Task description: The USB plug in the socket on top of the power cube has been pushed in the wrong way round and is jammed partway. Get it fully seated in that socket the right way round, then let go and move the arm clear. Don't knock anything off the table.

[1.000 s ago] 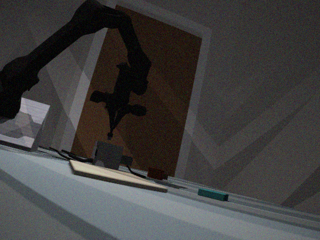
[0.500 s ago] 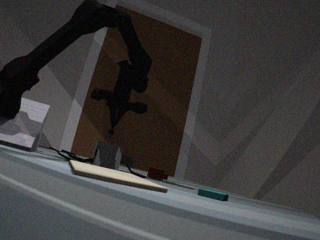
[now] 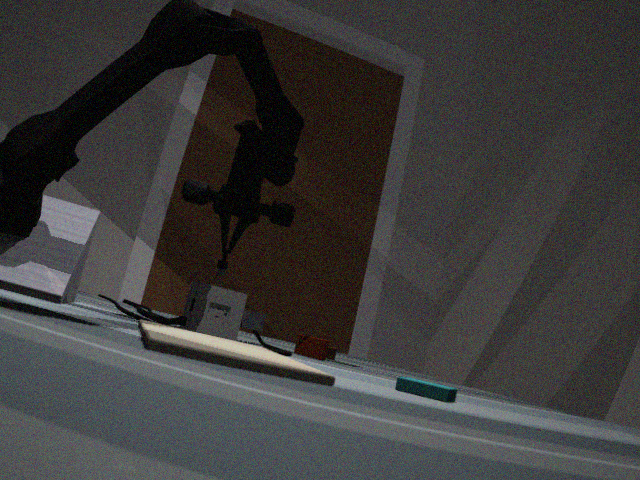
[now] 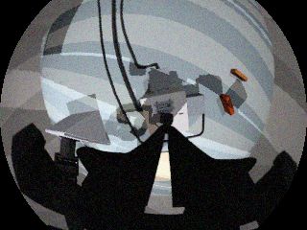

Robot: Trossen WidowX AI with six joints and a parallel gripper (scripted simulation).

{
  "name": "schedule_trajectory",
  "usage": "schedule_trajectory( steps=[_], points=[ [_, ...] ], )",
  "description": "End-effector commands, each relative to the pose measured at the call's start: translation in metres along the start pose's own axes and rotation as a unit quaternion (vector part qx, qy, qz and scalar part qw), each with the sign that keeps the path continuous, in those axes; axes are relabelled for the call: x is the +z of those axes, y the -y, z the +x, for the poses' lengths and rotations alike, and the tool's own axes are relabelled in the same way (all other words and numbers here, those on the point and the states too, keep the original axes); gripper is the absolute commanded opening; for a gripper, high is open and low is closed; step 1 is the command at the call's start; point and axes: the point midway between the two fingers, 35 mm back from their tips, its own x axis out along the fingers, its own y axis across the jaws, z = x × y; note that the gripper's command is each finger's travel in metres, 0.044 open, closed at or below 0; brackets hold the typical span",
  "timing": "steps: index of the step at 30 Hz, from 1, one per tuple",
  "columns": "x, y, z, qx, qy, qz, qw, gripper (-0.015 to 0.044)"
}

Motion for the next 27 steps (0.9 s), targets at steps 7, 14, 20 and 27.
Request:
schedule_trajectory(
  steps=[7, 14, 20, 27],
  points=[
    [-0.0001, -0.0001, 0.0002, 0.000, 0.000, 0.122, 0.992, 0.0000],
    [-0.0001, -0.0001, 0.0002, 0.000, 0.000, 0.213, 0.977, 0.0000],
    [-0.0001, -0.0001, 0.0002, 0.000, 0.000, 0.289, 0.957, 0.0000],
    [-0.0001, -0.0001, 0.0002, 0.000, 0.000, 0.375, 0.927, 0.0000]
  ],
)
